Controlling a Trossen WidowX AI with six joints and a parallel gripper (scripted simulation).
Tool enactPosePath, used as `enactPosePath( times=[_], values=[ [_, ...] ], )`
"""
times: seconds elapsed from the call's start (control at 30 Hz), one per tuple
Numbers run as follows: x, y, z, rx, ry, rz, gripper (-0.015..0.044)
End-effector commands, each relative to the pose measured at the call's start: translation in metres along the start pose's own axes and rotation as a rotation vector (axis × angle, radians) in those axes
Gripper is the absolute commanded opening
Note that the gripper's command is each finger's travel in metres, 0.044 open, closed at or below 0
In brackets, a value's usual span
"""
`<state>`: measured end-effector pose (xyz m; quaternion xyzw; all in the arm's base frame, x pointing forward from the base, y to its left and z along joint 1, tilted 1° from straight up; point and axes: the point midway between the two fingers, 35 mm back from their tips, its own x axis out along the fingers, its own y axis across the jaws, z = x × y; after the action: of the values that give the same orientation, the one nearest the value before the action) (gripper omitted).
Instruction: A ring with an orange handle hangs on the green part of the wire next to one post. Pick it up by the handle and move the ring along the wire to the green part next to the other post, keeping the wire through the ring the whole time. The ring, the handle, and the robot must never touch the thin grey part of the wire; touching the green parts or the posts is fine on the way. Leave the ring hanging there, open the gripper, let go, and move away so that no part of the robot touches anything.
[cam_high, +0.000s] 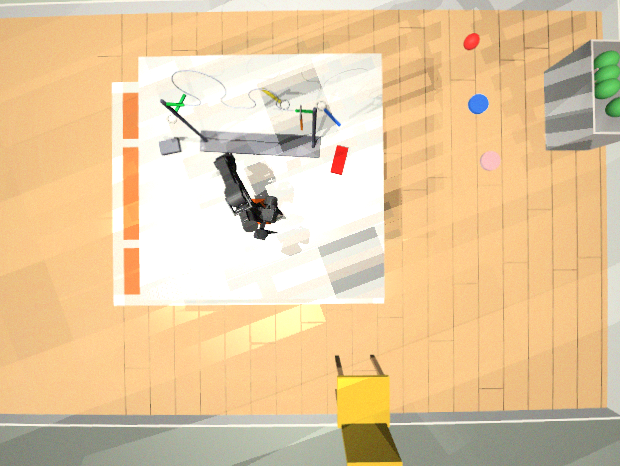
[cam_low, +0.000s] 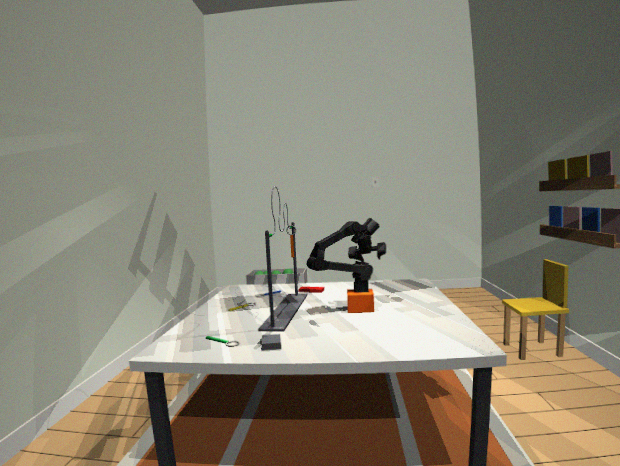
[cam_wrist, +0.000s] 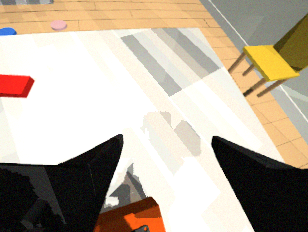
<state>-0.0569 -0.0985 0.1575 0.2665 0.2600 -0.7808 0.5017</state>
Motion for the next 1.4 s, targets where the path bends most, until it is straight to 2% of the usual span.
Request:
enactPosePath(
  times=[0.0,0.27,0.53,0.87,1.1,1.37],
  values=[
    [0.001,0.0,0.001,-0.002,-0.003,0.003,0.0374],
    [0.03,-0.008,0.054,-0.096,-0.155,0.156,0.0164],
    [0.065,0.014,0.103,-0.189,-0.306,0.355,0.016],
    [0.097,0.077,0.141,-0.293,-0.465,0.645,0.016],
    [0.106,0.136,0.146,-0.359,-0.554,0.87,0.016],
    [0.098,0.205,0.128,-0.435,-0.628,1.144,0.016]
  ],
)
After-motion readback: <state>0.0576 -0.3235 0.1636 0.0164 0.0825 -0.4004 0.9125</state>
